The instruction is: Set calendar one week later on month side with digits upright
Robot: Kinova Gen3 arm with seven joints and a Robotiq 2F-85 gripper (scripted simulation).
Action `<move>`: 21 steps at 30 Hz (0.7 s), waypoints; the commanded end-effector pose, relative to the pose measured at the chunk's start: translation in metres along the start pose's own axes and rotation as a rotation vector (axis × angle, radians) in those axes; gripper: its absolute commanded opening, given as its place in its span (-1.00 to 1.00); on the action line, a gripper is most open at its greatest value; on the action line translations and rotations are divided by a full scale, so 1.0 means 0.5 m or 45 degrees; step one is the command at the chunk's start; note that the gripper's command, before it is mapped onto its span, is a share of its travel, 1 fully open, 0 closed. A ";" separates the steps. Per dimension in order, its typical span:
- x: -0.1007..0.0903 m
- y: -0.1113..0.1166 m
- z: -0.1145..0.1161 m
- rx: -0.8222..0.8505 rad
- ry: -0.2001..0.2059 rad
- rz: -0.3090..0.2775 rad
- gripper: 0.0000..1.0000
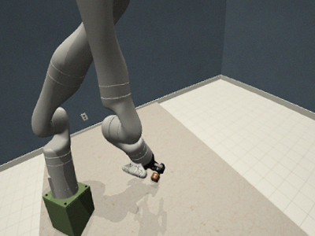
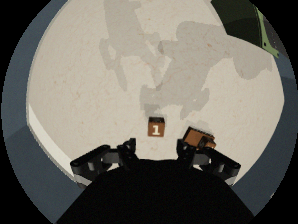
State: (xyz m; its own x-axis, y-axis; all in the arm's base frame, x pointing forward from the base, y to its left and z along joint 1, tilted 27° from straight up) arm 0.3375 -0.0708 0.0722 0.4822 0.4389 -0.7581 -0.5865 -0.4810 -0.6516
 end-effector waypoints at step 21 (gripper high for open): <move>0.009 -0.011 -0.003 -0.008 -0.022 0.181 0.39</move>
State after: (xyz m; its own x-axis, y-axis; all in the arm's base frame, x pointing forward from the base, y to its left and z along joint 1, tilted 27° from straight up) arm 0.3398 -0.0692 0.0683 0.3904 0.3844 -0.8366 -0.6522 -0.5259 -0.5460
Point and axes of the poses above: the point where the finger pads meet when closed, its own x axis out along the fingers, its own z axis across the jaws, y = z × x, the point moved 3 cm from there along -x, back along the fingers, and after that the axes turned 5 degrees about -x, right-handed, at the moved point
